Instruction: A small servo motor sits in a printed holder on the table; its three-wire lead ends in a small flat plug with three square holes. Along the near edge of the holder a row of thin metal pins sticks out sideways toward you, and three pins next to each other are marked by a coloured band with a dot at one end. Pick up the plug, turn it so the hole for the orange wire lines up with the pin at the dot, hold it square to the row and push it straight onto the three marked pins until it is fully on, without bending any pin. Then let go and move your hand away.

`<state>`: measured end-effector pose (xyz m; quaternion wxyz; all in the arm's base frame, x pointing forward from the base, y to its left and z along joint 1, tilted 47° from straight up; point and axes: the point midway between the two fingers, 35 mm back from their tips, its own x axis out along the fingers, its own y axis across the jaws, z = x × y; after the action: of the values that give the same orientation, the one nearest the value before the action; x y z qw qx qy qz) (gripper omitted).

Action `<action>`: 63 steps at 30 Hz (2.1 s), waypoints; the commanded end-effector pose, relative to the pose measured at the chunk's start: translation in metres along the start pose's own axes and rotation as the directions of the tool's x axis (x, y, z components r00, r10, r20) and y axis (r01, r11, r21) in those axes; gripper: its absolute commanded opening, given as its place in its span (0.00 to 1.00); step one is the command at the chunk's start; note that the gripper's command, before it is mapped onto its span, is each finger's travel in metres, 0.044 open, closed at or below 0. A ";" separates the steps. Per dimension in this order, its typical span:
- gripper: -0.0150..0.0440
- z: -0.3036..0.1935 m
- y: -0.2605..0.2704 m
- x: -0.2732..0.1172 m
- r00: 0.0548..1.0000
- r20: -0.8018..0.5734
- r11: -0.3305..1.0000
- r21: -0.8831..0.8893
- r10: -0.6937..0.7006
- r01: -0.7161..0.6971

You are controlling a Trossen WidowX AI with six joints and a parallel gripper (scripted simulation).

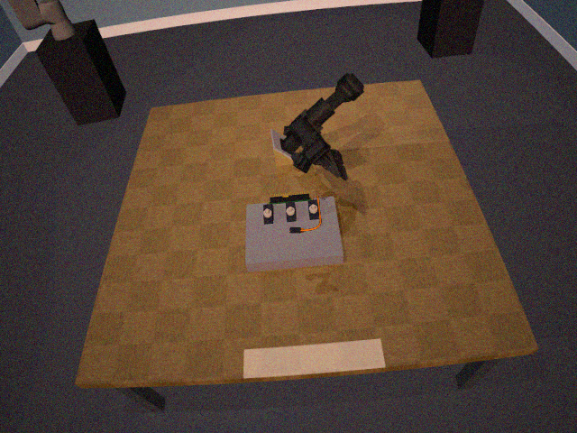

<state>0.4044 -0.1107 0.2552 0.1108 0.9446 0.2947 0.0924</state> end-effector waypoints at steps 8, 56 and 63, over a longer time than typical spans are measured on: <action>0.58 -0.006 -0.002 0.004 1.000 -0.003 0.996 0.088 0.016 -0.016; 0.45 -0.072 -0.040 0.040 0.966 0.016 0.134 0.990 0.258 -0.053; 0.45 -0.079 -0.047 0.041 0.955 0.027 -0.053 0.999 0.295 -0.013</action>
<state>0.3957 -0.0405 0.3248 -0.6050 0.7741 0.1830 -0.0369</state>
